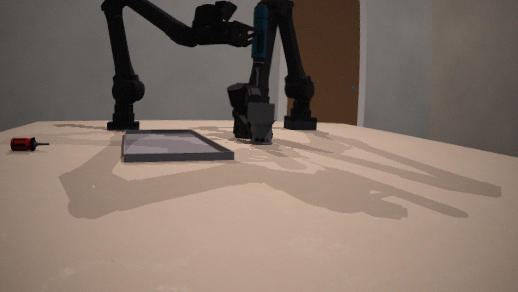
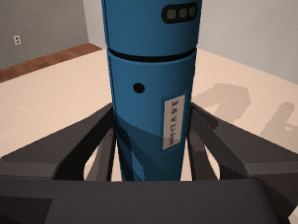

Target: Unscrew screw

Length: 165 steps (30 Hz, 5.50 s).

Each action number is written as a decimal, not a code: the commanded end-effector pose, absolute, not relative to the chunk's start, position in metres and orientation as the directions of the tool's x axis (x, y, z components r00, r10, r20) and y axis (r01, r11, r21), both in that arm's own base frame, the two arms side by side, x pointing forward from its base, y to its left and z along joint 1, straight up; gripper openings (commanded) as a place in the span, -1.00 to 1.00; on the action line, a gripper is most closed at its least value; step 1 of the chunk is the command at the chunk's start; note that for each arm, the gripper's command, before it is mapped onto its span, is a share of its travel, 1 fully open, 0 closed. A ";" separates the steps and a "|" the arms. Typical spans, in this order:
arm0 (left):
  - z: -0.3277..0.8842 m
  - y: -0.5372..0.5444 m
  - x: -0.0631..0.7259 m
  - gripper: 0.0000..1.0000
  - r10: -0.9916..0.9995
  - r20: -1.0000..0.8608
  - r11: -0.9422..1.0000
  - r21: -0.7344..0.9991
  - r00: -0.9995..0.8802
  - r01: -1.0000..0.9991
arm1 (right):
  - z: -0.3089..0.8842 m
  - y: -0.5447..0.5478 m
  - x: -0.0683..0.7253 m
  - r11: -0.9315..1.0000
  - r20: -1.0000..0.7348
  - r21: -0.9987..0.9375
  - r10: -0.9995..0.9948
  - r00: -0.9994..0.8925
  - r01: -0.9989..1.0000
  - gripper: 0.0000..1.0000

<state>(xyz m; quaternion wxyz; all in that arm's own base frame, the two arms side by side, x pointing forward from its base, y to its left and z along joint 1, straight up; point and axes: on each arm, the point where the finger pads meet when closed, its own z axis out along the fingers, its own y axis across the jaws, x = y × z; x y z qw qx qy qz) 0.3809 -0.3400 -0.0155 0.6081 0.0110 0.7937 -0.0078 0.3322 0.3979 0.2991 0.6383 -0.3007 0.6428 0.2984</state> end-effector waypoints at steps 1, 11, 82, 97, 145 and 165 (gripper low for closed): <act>-0.025 -0.342 0.374 0.17 0.020 -0.965 0.999 0.010 -0.261 0.040 | 0.378 0.408 0.349 0.648 -0.988 0.012 0.126 0.092 -0.762 -0.17; -0.025 -0.342 0.374 0.17 0.020 -0.965 0.999 0.010 -0.261 0.040 | 0.379 0.408 0.349 0.648 -0.987 0.012 0.128 0.094 -0.762 -0.17; -0.025 -0.342 0.374 0.17 0.020 -0.965 0.999 0.010 -0.261 0.040 | 0.377 0.406 0.347 0.647 -0.988 0.012 0.124 0.090 -0.763 -0.17; -0.025 -0.342 0.374 0.17 0.020 -0.965 0.999 0.010 -0.261 0.040 | 0.377 0.405 0.346 0.647 -0.988 0.012 0.123 0.089 -0.763 -0.17; -0.025 -0.342 0.374 0.17 0.020 -0.965 0.999 0.010 -0.261 0.040 | 0.319 0.399 0.339 0.647 -0.995 -0.007 0.073 0.071 -0.763 -0.17; -0.025 -0.342 0.374 0.17 0.020 -0.965 0.999 0.010 -0.261 0.040 | 0.305 0.398 0.336 0.646 -0.997 -0.012 0.051 0.059 -0.763 -0.17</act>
